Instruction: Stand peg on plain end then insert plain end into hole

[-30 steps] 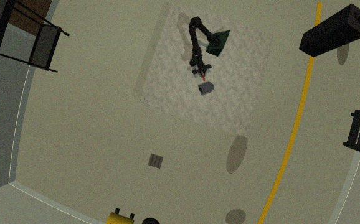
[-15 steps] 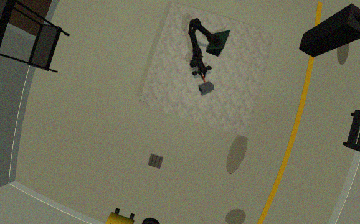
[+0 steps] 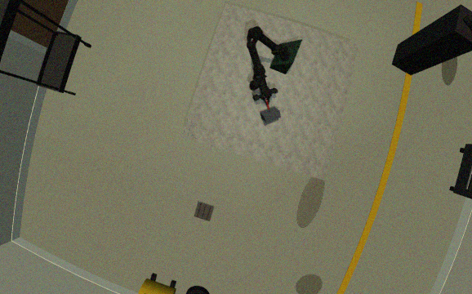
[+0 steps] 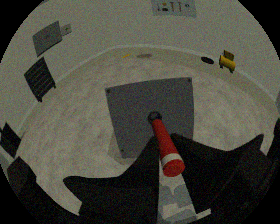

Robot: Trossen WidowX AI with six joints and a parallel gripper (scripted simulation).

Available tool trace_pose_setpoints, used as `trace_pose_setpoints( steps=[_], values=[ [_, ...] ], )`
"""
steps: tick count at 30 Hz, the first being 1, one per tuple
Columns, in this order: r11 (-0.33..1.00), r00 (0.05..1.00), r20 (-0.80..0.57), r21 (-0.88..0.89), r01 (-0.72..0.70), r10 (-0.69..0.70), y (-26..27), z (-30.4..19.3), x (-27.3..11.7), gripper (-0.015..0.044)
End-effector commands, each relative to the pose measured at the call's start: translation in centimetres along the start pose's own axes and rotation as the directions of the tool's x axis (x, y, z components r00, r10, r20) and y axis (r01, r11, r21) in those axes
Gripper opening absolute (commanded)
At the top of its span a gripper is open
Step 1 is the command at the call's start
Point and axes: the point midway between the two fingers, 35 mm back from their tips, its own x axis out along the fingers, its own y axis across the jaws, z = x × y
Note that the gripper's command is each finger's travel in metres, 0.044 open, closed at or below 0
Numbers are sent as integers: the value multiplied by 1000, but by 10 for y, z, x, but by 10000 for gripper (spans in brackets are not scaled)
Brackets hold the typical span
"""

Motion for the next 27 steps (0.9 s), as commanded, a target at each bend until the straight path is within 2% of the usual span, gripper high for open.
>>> trace_pose_setpoints(
  steps=[1, 27],
  values=[
    [1000, 1000, 4, -2, -2, 2, 0, 1, 6, 0],
    [1000, 1000, -1, 0, -2, 2, 1, 0, 11, 0]
  ],
)
